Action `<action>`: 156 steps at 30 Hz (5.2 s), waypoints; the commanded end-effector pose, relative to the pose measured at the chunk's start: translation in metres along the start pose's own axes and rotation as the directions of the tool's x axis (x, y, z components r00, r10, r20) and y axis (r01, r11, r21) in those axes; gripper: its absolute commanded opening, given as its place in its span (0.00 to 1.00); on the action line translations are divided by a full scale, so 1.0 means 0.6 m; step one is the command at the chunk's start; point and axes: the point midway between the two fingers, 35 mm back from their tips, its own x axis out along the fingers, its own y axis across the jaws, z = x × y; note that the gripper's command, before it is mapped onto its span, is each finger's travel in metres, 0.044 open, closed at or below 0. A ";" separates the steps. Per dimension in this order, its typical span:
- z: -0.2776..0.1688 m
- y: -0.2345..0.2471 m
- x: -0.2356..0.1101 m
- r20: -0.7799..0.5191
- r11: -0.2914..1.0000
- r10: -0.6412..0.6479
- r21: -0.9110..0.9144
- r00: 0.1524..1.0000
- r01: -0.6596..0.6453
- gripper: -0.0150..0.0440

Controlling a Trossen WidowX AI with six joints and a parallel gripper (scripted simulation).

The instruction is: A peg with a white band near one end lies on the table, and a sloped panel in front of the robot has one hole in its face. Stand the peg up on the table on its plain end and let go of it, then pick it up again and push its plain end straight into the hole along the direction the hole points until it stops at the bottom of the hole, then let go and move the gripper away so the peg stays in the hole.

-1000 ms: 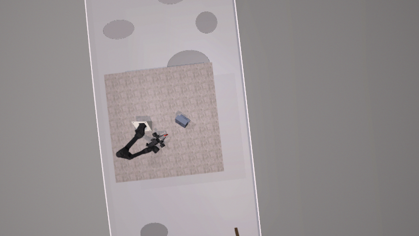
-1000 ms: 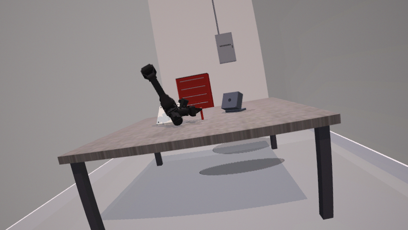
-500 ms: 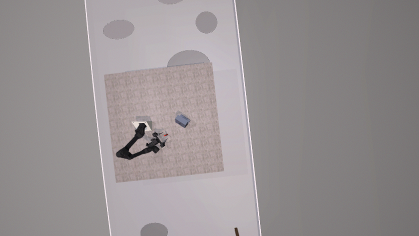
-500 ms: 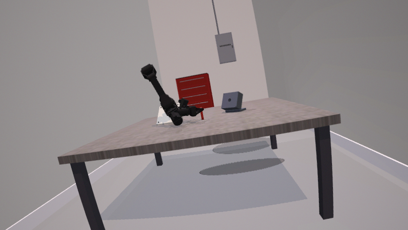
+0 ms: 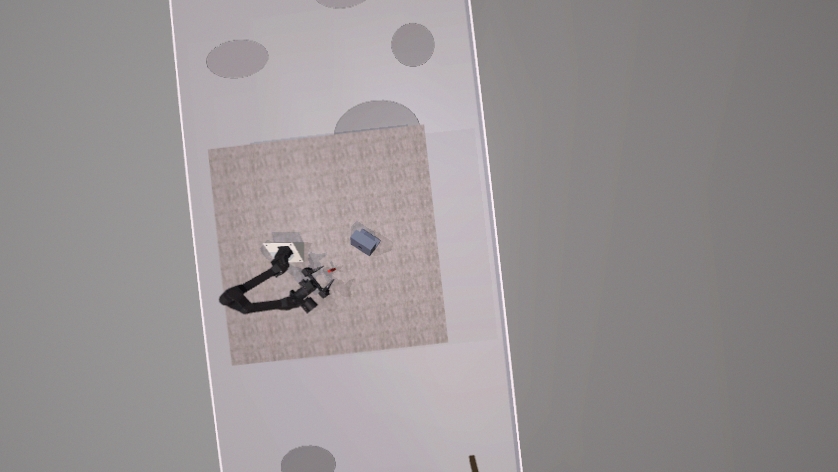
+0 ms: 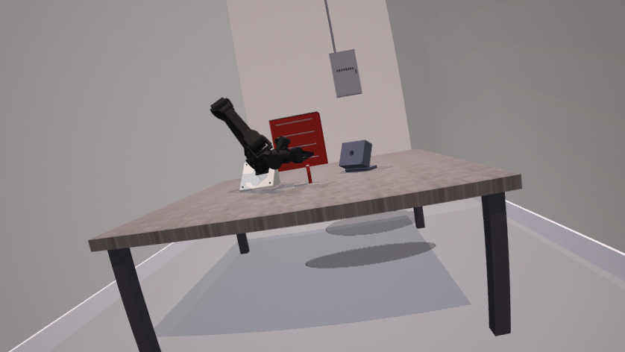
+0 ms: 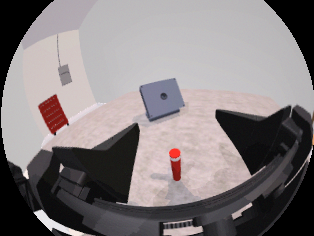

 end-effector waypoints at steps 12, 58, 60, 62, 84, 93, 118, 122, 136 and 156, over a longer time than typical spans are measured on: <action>0.177 0.015 -0.035 0.032 0.998 -0.054 0.016 0.998 0.054 1.00; 0.041 0.051 0.025 -0.891 0.951 0.279 0.308 0.357 0.027 1.00; 0.041 0.047 0.026 -0.917 0.962 0.248 0.272 0.313 0.036 1.00; 0.042 0.042 0.027 -0.939 0.972 0.212 0.232 0.269 0.044 1.00; 0.055 0.015 0.036 -0.994 0.996 0.010 0.019 0.111 0.085 1.00; 0.053 0.015 0.036 -0.994 0.950 0.010 0.044 0.111 0.308 1.00; 0.047 0.015 0.037 -0.994 0.579 0.010 0.096 0.111 0.810 1.00; 0.046 0.015 0.037 -0.994 0.493 0.010 0.101 0.111 0.864 1.00; 0.042 0.015 0.037 -0.994 0.158 0.010 0.111 0.111 0.981 1.00; 0.037 0.015 0.038 -0.994 -0.344 0.010 0.101 0.111 0.934 1.00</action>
